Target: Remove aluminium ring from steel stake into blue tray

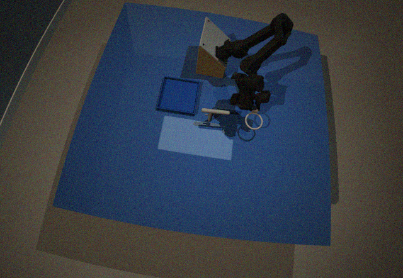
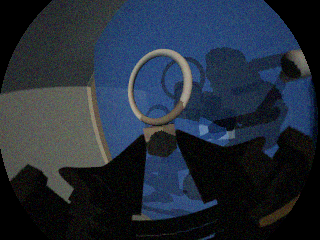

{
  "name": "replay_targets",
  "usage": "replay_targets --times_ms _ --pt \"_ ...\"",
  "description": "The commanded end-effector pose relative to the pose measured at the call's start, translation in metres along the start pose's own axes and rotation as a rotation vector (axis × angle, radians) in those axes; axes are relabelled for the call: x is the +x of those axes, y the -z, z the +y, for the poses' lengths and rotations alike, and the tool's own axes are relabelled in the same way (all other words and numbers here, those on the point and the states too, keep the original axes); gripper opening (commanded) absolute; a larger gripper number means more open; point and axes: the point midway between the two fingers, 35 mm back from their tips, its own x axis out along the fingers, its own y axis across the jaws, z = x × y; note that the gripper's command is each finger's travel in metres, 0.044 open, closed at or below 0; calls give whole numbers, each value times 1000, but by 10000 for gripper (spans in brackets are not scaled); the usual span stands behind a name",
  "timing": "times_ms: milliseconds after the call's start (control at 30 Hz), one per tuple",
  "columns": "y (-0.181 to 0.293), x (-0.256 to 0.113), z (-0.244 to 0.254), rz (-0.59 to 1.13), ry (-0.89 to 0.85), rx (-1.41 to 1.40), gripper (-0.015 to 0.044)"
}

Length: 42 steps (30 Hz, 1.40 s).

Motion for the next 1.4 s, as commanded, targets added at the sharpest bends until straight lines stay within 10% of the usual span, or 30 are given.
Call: replay_targets --times_ms 0,933,1367 --pt "1 9 -9 -5 4 8 0" --pt "39 51 -37 -13 -50 24 0" --pt "35 49 -34 -6 -44 13 341"
